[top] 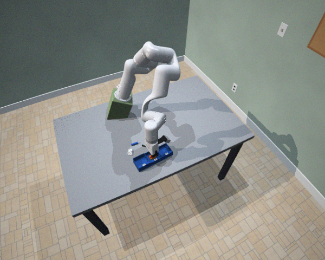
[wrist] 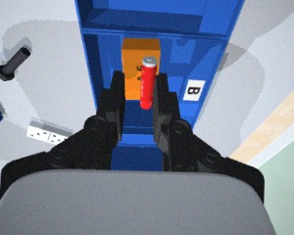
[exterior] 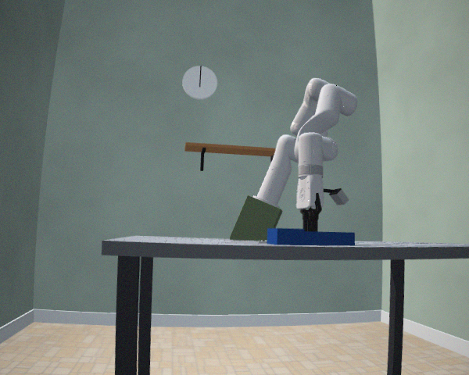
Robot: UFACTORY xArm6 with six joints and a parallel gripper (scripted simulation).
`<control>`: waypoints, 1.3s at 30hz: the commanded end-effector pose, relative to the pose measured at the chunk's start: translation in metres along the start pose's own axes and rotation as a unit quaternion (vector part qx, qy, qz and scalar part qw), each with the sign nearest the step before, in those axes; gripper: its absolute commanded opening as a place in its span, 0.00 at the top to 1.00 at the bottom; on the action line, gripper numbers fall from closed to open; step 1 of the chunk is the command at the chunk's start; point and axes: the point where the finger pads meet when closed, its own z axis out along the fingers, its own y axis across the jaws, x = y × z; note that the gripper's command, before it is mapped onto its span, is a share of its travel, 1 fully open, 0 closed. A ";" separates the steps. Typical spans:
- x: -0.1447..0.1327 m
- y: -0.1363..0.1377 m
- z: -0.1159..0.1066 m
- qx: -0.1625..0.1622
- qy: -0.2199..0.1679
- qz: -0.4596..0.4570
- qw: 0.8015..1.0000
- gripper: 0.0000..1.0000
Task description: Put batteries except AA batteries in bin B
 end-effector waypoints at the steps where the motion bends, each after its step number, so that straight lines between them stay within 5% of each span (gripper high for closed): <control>1: 0.000 0.002 -0.005 -0.002 0.000 0.000 1.000 0.77; 33: 0.000 0.001 -0.034 -0.002 0.000 0.000 1.000 0.77; 34: 0.000 0.001 -0.038 -0.002 0.000 0.000 1.000 0.00; 39: 0.000 0.001 -0.058 -0.002 0.000 0.000 1.000 0.00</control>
